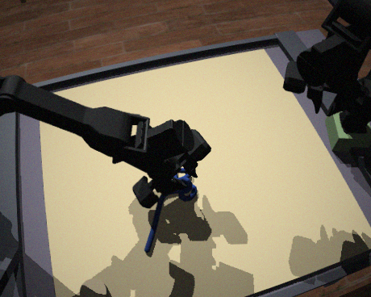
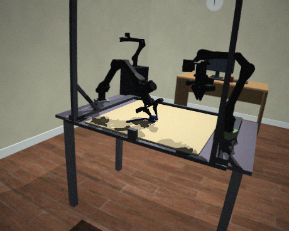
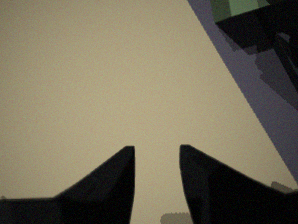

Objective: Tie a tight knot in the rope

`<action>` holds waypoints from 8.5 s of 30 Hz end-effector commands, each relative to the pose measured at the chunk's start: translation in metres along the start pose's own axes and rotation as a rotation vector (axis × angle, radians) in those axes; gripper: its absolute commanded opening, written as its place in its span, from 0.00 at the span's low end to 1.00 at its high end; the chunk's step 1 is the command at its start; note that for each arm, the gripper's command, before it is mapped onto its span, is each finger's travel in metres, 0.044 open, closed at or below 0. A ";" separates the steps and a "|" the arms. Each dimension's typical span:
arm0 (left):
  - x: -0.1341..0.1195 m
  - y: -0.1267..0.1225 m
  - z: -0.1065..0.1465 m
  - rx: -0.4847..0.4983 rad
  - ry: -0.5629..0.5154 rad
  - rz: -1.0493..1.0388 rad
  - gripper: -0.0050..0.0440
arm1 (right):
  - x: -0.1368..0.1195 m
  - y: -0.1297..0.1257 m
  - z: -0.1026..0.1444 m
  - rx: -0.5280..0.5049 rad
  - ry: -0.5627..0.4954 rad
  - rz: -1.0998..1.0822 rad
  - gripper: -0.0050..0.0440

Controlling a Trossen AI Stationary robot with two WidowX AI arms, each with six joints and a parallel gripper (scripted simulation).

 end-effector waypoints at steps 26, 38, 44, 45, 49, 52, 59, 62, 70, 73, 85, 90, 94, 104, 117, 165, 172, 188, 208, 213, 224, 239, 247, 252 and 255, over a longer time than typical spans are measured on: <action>0.003 0.006 -0.003 0.020 -0.010 -0.006 0.39 | 0.001 0.000 0.003 0.012 0.006 -0.002 0.31; 0.003 0.006 -0.003 0.020 -0.010 -0.006 0.27 | 0.001 0.000 0.003 0.012 0.006 -0.002 0.31; 0.003 0.006 -0.003 0.020 -0.010 -0.006 0.18 | 0.001 0.000 0.003 0.012 0.006 -0.002 0.31; 0.003 0.006 -0.003 0.020 -0.010 -0.006 0.17 | 0.001 0.000 0.003 0.012 0.006 -0.002 0.31; 0.003 0.006 -0.003 0.020 -0.010 -0.006 0.17 | 0.001 0.000 0.003 0.012 0.006 -0.002 0.31; 0.003 0.006 -0.003 0.020 -0.010 -0.006 0.17 | 0.001 0.000 0.003 0.012 0.006 -0.002 0.31; 0.003 0.006 -0.003 0.020 -0.010 -0.006 0.17 | 0.001 0.000 0.003 0.012 0.006 -0.002 0.31; 0.003 0.006 -0.003 0.020 -0.010 -0.006 0.17 | 0.001 0.000 0.003 0.012 0.006 -0.002 0.31; 0.001 -0.001 0.009 0.020 -0.010 -0.006 0.17 | 0.001 0.000 0.003 0.012 0.006 -0.002 0.31; 0.001 -0.002 0.009 0.020 -0.010 -0.006 0.17 | 0.001 0.000 0.003 0.012 0.006 -0.002 0.31; 0.001 -0.002 0.009 0.020 -0.010 -0.006 0.17 | 0.001 0.000 0.003 0.012 0.006 -0.002 0.31; -0.002 -0.008 0.005 0.019 -0.010 -0.006 0.17 | 0.001 0.000 0.003 0.012 0.006 -0.002 0.31; -0.009 -0.025 -0.008 0.018 -0.010 -0.006 0.17 | 0.001 0.000 0.003 0.012 0.006 -0.002 0.31; -0.017 -0.054 -0.036 0.015 -0.009 -0.006 0.17 | 0.001 0.000 0.003 0.012 0.006 -0.002 0.31; -0.018 -0.056 -0.038 0.015 -0.009 -0.006 0.17 | 0.001 0.000 0.003 0.012 0.006 -0.002 0.31; -0.029 -0.090 0.024 -0.011 0.005 0.003 0.31 | 0.001 0.000 0.003 0.012 0.006 -0.002 0.31; -0.031 -0.096 0.037 -0.028 0.016 0.003 0.31 | 0.001 0.000 0.003 0.012 0.006 -0.002 0.31; -0.035 -0.108 0.061 -0.065 0.040 0.003 0.31 | 0.001 0.000 0.003 0.012 0.006 -0.002 0.31; 0.005 -0.033 0.127 0.224 -0.017 -0.386 0.31 | 0.001 0.000 0.003 0.012 0.006 -0.002 0.31; 0.031 0.010 0.165 0.381 -0.009 -0.576 0.31 | 0.001 0.000 0.003 0.012 0.006 -0.002 0.31; 0.061 0.060 0.206 0.554 0.030 -0.768 0.31 | 0.001 0.000 0.003 0.012 0.006 -0.002 0.31; 0.063 0.064 0.209 0.567 0.034 -0.782 0.31 | 0.001 0.000 0.003 0.012 0.006 -0.002 0.31; 0.063 0.064 0.209 0.568 0.130 -1.102 0.31 | 0.001 0.000 0.003 0.012 0.006 -0.002 0.27; 0.063 0.064 0.209 0.566 0.168 -1.226 0.31 | 0.001 0.000 0.003 0.012 0.006 -0.002 0.27; 0.063 0.064 0.209 0.566 0.169 -1.229 0.31 | 0.001 0.000 0.003 0.012 0.006 -0.002 0.27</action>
Point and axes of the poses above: on each arm, the point midway between the two fingers, 35 mm back from their tips, its own z axis back along the fingers, its own y axis across the jaws, x = y × z, the point moved 2 cm from there along z, back along the fingers, and after that the axes turned 5 degrees about z, right-handed, at the moved point
